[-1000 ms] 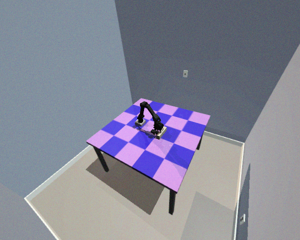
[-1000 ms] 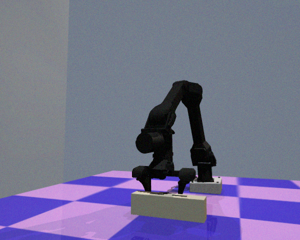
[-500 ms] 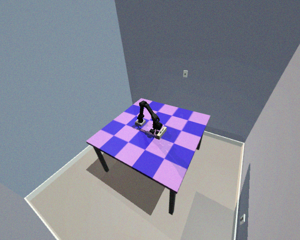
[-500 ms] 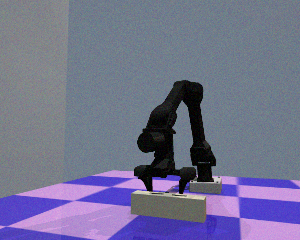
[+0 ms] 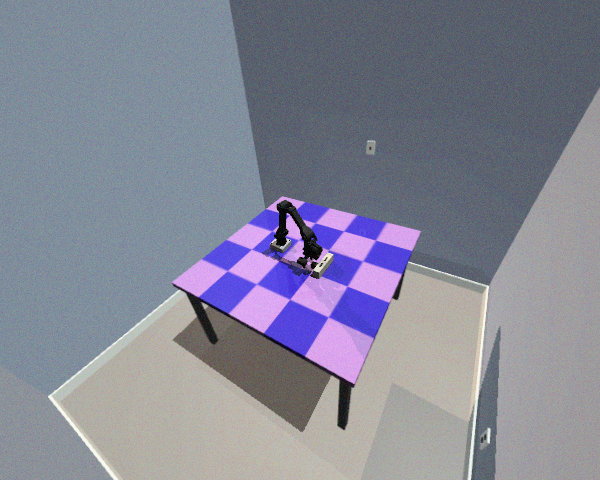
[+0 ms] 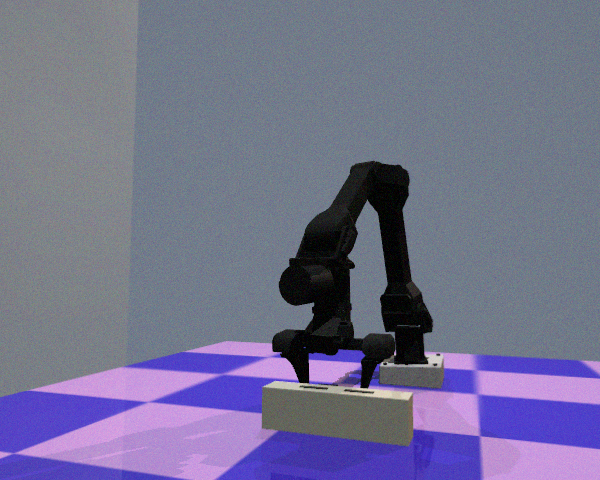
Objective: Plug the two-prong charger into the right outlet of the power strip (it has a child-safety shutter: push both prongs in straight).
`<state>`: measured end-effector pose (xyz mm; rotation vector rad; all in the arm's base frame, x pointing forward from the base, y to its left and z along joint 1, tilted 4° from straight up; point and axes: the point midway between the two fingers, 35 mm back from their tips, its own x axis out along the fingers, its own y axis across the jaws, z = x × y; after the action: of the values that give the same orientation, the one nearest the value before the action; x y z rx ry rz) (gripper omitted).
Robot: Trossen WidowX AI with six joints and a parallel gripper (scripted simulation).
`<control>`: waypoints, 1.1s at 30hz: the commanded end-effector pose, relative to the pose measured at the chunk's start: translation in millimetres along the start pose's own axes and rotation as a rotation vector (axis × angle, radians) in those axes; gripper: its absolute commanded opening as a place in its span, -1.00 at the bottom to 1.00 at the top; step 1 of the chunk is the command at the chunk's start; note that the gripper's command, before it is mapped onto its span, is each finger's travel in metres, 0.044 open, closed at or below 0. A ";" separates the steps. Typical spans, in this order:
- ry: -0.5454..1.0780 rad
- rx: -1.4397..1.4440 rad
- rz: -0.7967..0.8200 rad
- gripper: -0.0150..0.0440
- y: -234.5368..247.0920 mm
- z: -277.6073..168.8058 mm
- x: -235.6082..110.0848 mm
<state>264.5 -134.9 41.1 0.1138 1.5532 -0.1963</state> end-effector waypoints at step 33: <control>-0.607 -0.004 0.002 1.00 0.8 5.1 -77.4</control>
<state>268.7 -131.4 117.0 0.0487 0.9596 -0.2074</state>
